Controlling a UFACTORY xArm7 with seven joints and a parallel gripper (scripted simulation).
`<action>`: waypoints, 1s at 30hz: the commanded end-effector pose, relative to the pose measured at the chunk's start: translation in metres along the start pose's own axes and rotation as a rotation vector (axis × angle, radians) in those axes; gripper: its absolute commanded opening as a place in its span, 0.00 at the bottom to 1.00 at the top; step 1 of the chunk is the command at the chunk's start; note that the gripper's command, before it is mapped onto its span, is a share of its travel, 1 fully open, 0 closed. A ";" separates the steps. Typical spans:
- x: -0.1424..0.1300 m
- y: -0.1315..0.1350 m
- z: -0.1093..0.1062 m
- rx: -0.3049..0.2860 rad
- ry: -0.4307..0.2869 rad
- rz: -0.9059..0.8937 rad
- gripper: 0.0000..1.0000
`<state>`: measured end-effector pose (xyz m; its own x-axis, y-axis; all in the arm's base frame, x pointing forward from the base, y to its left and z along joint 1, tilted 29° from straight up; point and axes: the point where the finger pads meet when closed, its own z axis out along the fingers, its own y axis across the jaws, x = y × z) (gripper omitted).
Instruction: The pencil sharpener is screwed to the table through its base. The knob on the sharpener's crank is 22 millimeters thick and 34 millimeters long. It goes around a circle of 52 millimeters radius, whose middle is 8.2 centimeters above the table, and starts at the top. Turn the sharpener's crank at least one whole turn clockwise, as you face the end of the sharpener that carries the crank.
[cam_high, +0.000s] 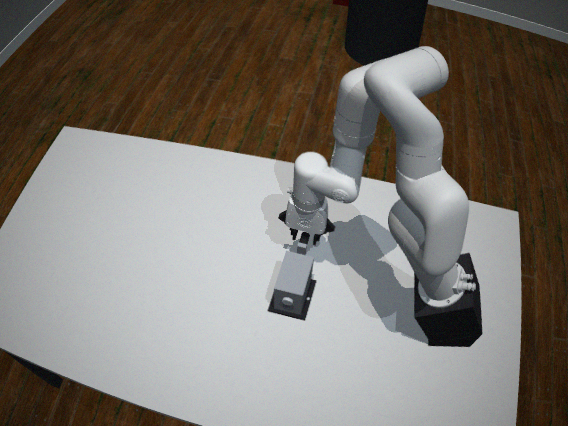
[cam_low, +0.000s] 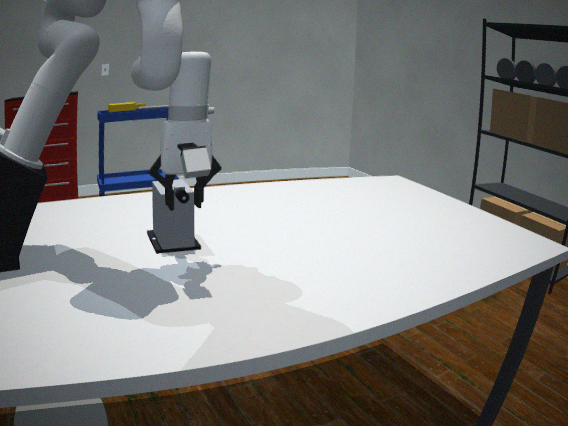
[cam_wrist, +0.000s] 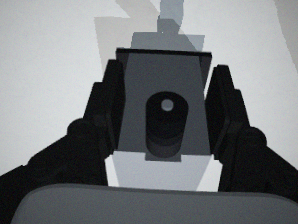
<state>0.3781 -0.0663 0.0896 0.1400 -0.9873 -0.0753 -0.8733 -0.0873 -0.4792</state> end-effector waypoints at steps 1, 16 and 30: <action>0.000 -0.001 0.000 0.002 0.001 0.000 0.54; 0.000 -0.001 -0.009 0.002 0.001 0.000 0.54; 0.000 -0.001 -0.042 0.002 0.001 0.000 0.54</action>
<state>0.3661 -0.0712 0.1145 0.1403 -0.9873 -0.0743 -0.8695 -0.0870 -0.4862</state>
